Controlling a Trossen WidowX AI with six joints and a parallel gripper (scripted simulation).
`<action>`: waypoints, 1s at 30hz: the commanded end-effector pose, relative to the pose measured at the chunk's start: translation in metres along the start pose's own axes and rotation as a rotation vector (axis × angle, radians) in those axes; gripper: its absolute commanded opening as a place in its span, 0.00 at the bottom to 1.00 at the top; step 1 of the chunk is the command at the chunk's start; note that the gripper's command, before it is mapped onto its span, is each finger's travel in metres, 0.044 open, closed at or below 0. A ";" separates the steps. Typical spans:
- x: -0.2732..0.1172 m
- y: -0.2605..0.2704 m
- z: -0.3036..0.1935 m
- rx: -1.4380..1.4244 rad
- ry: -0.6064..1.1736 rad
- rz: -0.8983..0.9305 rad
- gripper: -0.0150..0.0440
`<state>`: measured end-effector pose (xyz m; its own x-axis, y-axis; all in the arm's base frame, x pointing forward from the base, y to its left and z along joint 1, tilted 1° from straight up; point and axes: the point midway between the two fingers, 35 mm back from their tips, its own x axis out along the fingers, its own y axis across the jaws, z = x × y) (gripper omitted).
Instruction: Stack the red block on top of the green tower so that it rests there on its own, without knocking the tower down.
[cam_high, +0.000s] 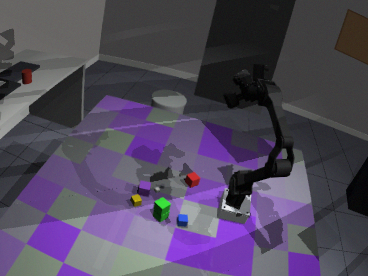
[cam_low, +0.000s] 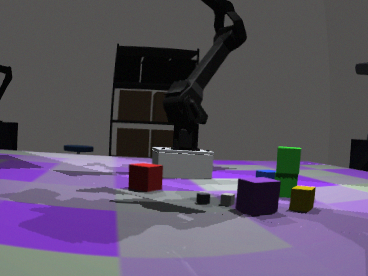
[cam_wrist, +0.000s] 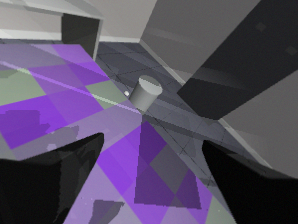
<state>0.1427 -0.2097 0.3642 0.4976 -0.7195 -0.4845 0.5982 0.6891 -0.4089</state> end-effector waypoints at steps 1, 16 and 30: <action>0.034 0.038 -0.019 0.058 0.113 0.137 1.00; 0.085 0.193 -0.122 0.131 0.679 0.455 1.00; 0.066 0.242 -0.180 0.085 0.961 0.458 1.00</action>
<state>0.2105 -0.0763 0.0935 0.0178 -0.0020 -0.9998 0.5343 0.8453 0.0078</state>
